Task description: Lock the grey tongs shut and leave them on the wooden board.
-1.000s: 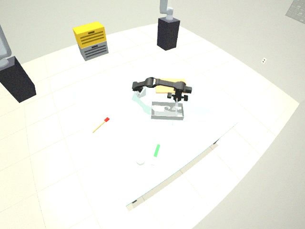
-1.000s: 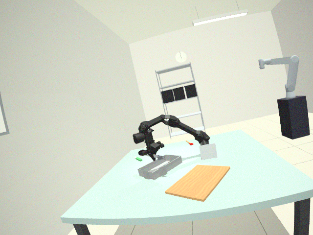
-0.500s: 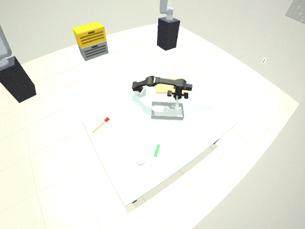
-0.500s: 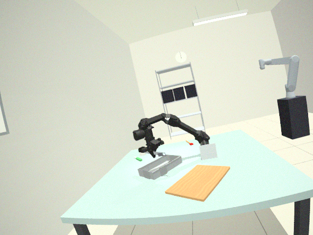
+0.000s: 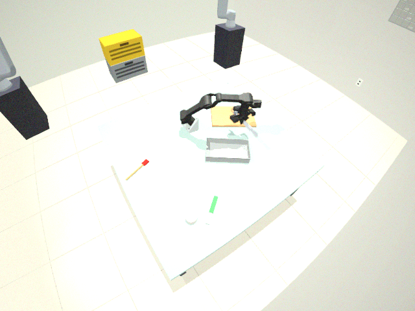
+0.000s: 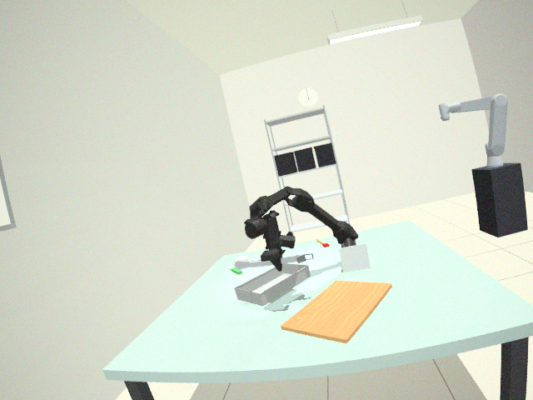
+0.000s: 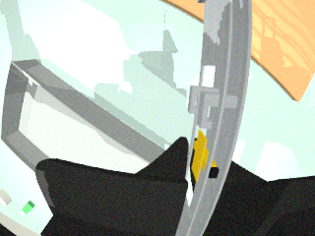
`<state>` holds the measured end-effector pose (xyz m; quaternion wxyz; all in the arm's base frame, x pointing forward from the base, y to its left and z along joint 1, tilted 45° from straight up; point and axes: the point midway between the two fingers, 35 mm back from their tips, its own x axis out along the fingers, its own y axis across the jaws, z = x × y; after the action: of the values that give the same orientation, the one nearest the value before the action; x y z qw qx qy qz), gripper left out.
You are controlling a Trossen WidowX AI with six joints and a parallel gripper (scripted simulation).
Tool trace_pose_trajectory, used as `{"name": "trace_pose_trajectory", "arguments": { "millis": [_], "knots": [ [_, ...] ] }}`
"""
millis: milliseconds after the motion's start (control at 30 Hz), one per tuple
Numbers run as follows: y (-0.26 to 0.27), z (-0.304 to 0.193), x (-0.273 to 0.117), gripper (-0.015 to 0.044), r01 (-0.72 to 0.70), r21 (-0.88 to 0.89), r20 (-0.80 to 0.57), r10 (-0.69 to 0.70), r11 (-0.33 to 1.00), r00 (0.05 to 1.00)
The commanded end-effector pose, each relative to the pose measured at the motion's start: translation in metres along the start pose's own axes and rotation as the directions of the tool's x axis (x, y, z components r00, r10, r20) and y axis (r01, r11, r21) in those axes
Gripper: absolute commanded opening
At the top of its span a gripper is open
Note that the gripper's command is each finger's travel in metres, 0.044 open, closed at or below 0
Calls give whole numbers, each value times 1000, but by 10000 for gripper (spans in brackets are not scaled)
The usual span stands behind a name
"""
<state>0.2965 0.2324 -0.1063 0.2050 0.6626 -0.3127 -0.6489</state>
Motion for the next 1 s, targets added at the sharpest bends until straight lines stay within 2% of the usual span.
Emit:
{"name": "trace_pose_trajectory", "arguments": {
  "millis": [0, 133, 300, 467, 767, 967],
  "knots": [
    [-17, 30, 3, -150, -3, -182, 4, 3, 983, 1000],
    [-28, 55, 5, -150, -6, -328, 4, 8, 945, 1000],
    [-29, 57, 5, -150, -5, -342, 5, 7, 940, 1000],
    [-36, 79, 2, -150, 1, -459, 6, 1, 889, 1000],
    [-49, 145, -2, -150, 12, -756, 11, -6, 654, 1000],
    [-53, 189, -1, -150, 14, -899, 13, -4, 439, 1000]
  ]
}}
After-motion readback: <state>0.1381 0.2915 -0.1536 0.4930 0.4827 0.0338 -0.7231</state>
